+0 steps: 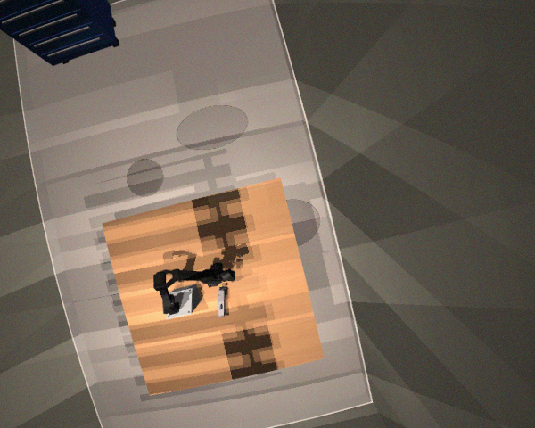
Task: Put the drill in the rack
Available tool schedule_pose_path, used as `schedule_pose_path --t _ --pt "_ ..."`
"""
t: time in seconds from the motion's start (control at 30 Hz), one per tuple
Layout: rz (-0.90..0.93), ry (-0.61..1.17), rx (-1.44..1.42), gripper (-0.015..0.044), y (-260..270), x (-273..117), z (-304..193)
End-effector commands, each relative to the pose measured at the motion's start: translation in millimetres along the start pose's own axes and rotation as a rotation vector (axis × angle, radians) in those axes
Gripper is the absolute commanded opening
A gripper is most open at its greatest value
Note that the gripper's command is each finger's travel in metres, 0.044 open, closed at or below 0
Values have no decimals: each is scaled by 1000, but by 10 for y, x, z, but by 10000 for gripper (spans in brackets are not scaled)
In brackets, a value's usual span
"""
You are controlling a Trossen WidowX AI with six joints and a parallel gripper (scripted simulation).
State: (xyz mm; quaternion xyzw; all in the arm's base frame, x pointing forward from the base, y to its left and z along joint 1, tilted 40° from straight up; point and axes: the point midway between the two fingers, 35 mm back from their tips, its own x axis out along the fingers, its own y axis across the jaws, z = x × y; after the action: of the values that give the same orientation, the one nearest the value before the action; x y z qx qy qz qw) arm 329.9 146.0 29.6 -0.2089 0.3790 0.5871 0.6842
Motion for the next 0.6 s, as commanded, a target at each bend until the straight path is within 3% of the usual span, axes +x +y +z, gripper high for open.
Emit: schedule_pose_path --t 0.0,0.57 --pt "-4 -2 -8 0 -1 -33 4" --pt "-4 -2 -8 0 2 -113 -34"
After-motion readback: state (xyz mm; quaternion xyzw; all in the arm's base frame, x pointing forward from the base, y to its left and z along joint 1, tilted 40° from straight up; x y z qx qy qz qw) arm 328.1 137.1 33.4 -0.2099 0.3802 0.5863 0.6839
